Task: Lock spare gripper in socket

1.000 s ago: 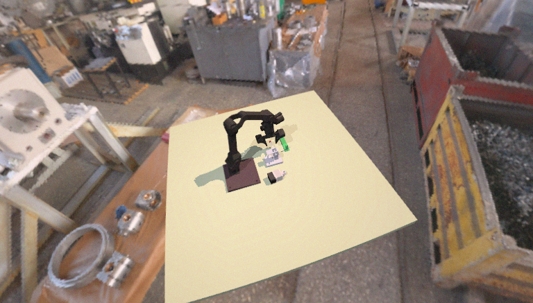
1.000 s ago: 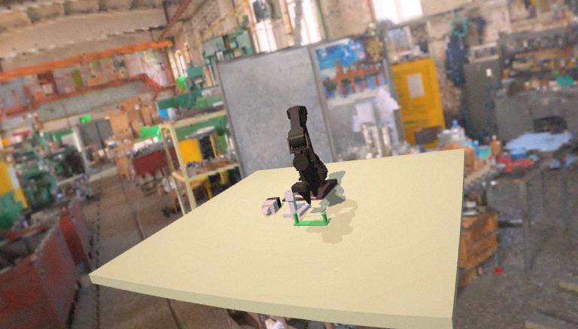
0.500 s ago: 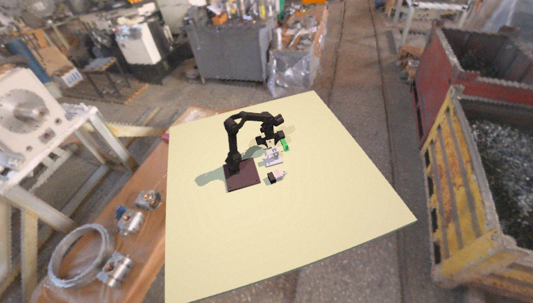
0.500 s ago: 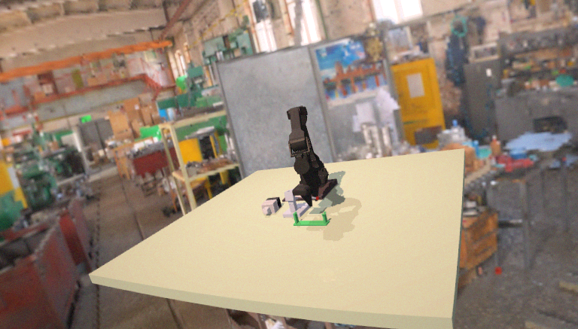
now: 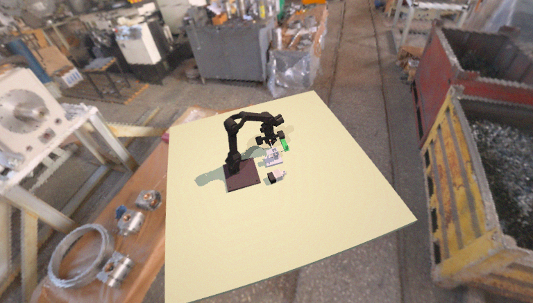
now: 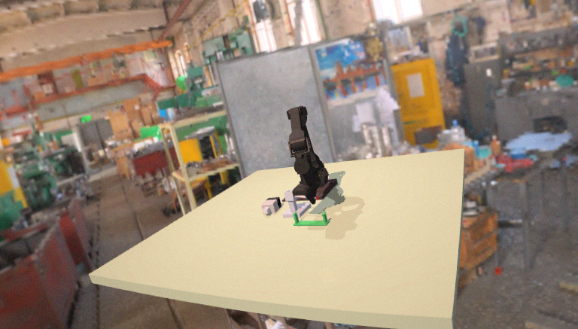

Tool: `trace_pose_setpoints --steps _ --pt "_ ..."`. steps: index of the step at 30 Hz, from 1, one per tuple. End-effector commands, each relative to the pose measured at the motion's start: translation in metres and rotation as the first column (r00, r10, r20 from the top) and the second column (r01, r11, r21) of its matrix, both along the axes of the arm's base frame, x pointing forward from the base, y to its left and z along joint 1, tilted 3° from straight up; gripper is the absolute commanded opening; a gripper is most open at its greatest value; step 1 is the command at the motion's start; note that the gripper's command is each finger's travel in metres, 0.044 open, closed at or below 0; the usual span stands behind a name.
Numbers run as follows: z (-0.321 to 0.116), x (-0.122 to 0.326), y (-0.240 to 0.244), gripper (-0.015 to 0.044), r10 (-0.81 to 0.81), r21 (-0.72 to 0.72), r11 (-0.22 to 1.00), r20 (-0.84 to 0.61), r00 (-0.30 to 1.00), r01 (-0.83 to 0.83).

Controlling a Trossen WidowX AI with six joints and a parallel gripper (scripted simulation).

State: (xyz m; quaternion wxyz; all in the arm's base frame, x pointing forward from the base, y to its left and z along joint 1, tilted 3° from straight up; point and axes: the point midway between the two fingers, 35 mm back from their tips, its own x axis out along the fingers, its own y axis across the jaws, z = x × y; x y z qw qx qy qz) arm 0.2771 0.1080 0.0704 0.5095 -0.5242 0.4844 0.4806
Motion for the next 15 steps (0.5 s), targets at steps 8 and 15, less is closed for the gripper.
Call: trace_pose_setpoints --steps 8,15 --pt "0.0052 0.0001 0.0029 0.0 0.003 0.088 0.996 -0.004 1.0 -0.002" --pt "0.0096 0.0007 0.0078 0.0 0.007 0.151 0.988 -0.003 1.0 -0.006"
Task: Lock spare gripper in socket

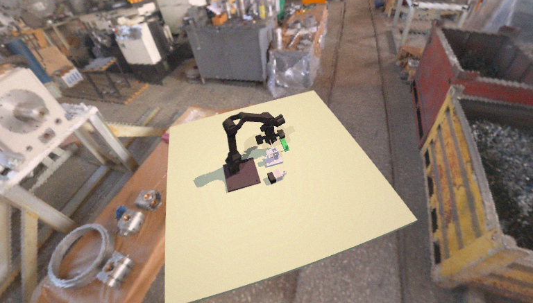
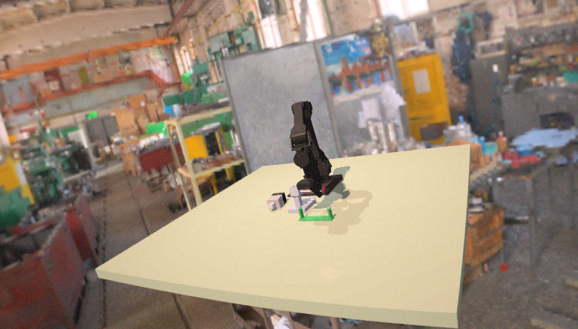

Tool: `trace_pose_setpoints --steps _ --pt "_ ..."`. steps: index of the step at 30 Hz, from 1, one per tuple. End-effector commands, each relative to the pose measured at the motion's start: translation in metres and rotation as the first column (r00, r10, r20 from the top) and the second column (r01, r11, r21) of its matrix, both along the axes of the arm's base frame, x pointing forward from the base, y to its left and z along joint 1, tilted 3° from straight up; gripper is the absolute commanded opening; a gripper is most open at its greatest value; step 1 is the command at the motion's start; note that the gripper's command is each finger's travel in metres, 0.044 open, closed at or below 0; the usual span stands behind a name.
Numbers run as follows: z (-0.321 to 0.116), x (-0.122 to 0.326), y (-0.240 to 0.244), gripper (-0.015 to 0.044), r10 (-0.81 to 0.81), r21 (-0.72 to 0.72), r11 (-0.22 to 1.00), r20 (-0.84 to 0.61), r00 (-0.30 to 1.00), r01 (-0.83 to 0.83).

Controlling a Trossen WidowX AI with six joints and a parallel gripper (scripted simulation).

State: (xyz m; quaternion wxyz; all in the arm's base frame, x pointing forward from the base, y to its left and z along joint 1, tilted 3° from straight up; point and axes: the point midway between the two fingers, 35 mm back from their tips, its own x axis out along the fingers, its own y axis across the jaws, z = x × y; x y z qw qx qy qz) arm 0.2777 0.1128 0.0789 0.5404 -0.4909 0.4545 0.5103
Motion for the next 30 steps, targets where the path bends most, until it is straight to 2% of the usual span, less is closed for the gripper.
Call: trace_pose_setpoints --steps 1,30 --pt "0.001 0.0 0.004 0.0 0.008 0.029 1.0 -0.001 1.0 -0.008" --pt "0.006 0.001 0.022 0.0 0.015 0.038 0.999 -0.003 1.0 -0.015"
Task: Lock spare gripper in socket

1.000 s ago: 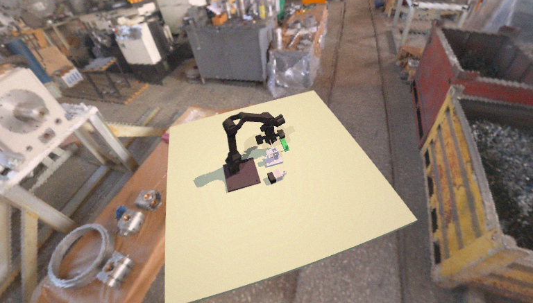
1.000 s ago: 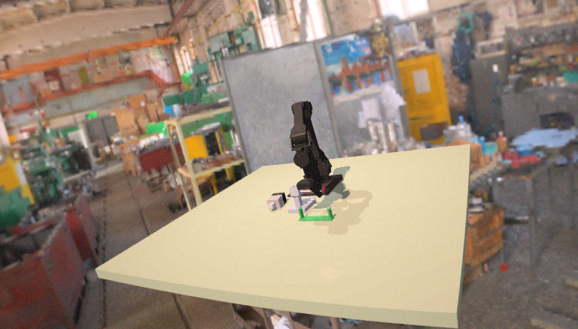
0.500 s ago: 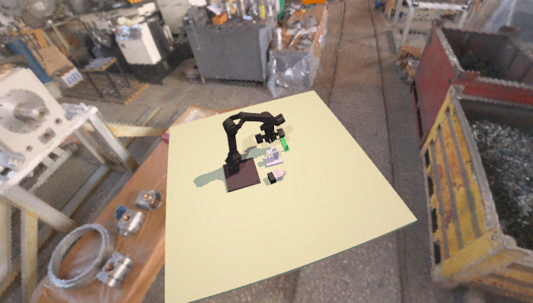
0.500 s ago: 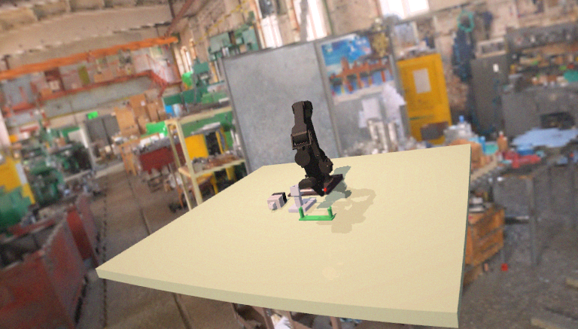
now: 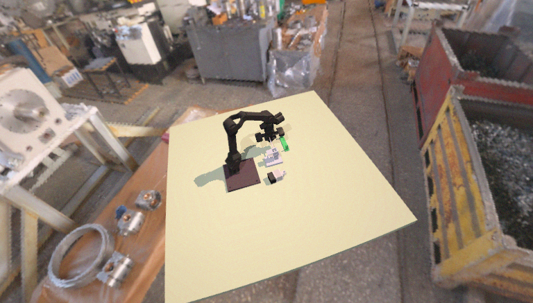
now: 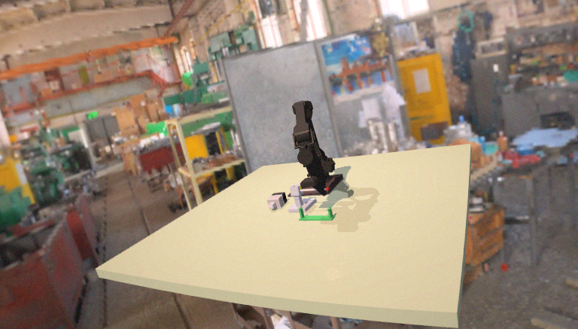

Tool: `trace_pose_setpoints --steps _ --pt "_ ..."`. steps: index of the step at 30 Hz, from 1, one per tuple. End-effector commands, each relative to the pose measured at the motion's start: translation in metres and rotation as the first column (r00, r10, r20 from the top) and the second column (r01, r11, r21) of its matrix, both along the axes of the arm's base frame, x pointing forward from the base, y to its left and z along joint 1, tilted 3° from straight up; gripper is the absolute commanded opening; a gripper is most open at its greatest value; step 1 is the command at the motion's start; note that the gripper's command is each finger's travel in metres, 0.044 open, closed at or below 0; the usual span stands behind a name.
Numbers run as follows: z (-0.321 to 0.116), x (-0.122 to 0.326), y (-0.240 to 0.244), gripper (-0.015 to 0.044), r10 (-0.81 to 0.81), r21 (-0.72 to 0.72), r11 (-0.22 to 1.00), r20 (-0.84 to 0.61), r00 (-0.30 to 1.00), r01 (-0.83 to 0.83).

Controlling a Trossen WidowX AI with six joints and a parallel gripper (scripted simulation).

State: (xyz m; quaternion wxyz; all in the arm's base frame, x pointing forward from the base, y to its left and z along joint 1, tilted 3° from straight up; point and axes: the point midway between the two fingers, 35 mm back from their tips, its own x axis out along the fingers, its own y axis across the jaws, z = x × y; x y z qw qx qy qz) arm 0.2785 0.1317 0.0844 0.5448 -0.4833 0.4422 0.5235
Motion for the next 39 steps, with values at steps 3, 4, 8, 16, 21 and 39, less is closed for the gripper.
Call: trace_pose_setpoints --steps 3,4,8,16,21,39 --pt "0.001 0.0 0.005 0.0 0.0 0.001 1.0 0.0 1.0 0.0" --pt "0.001 0.0 0.006 0.0 -0.001 0.0 1.0 0.0 1.0 0.001" --pt "0.0 0.0 0.009 0.0 -0.001 -0.001 1.0 -0.001 1.0 0.001" --pt "0.001 0.0 0.016 0.0 -0.001 -0.002 1.0 -0.004 1.0 0.001" --pt "0.001 0.0 0.019 0.0 -0.001 -0.003 1.0 -0.006 1.0 0.001" --pt "0.002 0.0 0.034 0.0 -0.002 -0.006 1.0 -0.017 1.0 0.002"
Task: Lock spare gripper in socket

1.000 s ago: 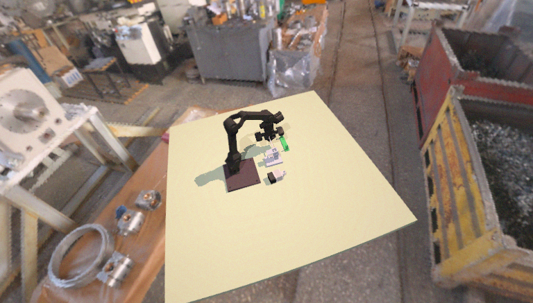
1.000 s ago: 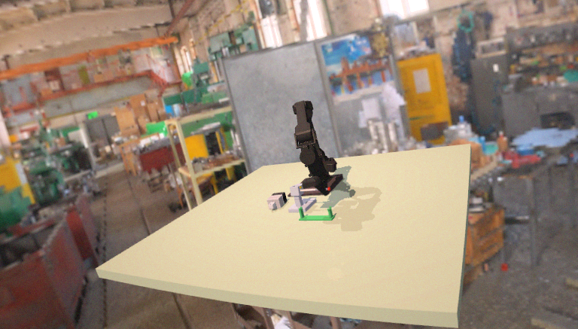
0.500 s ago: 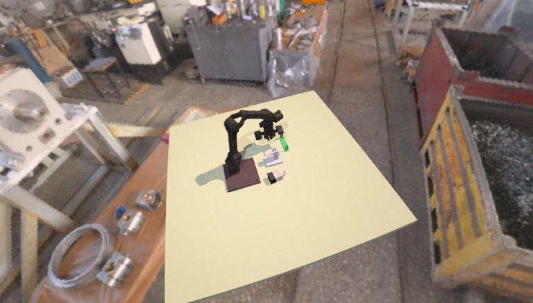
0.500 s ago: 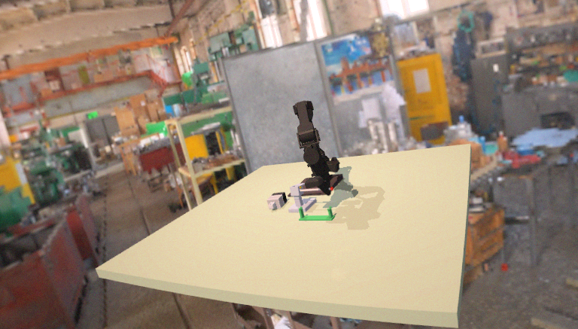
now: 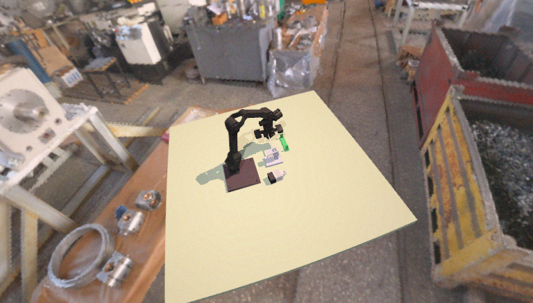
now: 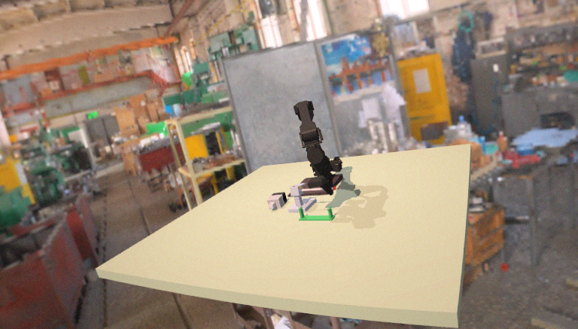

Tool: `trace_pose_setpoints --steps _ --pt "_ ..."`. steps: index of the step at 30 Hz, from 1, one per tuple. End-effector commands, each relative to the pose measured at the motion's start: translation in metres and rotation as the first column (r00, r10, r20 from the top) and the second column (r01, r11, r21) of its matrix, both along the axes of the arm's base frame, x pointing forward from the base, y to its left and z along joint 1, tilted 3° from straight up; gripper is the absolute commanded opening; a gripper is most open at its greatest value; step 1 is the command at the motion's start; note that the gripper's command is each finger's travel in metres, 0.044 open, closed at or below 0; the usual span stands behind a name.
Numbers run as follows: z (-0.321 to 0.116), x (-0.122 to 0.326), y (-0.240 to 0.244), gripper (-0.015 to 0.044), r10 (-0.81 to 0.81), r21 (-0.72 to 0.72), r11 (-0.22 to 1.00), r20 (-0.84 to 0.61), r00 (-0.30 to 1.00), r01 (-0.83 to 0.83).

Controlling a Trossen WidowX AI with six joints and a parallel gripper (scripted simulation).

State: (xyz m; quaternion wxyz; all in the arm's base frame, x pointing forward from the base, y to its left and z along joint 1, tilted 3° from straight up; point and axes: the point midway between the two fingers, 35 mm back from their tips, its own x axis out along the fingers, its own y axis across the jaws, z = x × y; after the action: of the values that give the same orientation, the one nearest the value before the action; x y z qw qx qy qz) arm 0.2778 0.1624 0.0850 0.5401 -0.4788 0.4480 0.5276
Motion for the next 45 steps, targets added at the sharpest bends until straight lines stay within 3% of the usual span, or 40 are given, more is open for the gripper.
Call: trace_pose_setpoints --steps 1,29,45 --pt "0.002 0.001 0.004 0.0 -0.002 -0.004 1.0 0.002 1.0 0.002" --pt "0.007 0.0 0.024 0.0 -0.002 -0.008 1.0 -0.014 1.0 0.002" --pt "0.034 -0.005 0.023 0.0 0.003 -0.011 1.0 -0.027 1.0 -0.004"
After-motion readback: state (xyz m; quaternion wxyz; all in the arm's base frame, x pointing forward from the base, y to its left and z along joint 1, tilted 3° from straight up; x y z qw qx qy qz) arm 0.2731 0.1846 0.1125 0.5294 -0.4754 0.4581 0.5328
